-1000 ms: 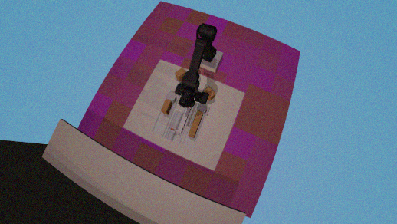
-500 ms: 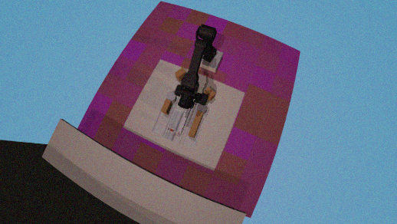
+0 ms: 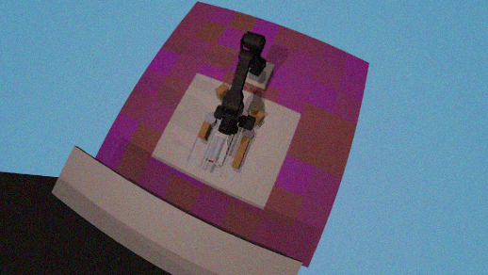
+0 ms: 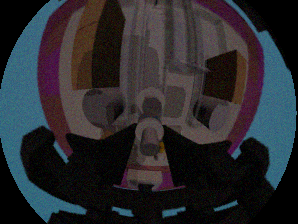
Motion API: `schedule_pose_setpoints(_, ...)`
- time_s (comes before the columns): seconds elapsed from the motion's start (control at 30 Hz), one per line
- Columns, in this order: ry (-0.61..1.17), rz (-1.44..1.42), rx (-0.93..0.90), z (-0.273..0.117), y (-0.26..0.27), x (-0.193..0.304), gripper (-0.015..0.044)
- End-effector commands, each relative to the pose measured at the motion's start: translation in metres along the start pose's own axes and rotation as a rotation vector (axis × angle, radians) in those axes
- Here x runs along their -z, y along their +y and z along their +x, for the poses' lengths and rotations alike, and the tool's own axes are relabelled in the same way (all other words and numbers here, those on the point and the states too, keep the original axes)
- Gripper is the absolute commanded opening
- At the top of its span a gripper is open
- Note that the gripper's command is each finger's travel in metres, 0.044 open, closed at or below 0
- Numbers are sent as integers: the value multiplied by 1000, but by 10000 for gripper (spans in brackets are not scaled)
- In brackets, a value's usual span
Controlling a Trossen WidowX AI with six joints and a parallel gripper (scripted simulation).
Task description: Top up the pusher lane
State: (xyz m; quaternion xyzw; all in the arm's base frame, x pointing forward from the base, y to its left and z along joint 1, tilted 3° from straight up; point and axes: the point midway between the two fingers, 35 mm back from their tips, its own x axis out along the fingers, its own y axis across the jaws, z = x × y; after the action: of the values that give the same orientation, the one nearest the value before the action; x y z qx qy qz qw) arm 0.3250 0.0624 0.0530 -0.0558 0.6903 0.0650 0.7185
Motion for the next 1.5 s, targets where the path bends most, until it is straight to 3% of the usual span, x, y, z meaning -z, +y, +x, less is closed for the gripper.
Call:
schedule_pose_setpoints(0.0, -30, -3, -3, -5, 0, -10, 0)
schedule_pose_setpoints(1.47, -31, -3, -3, -7, 0, -17, 0)
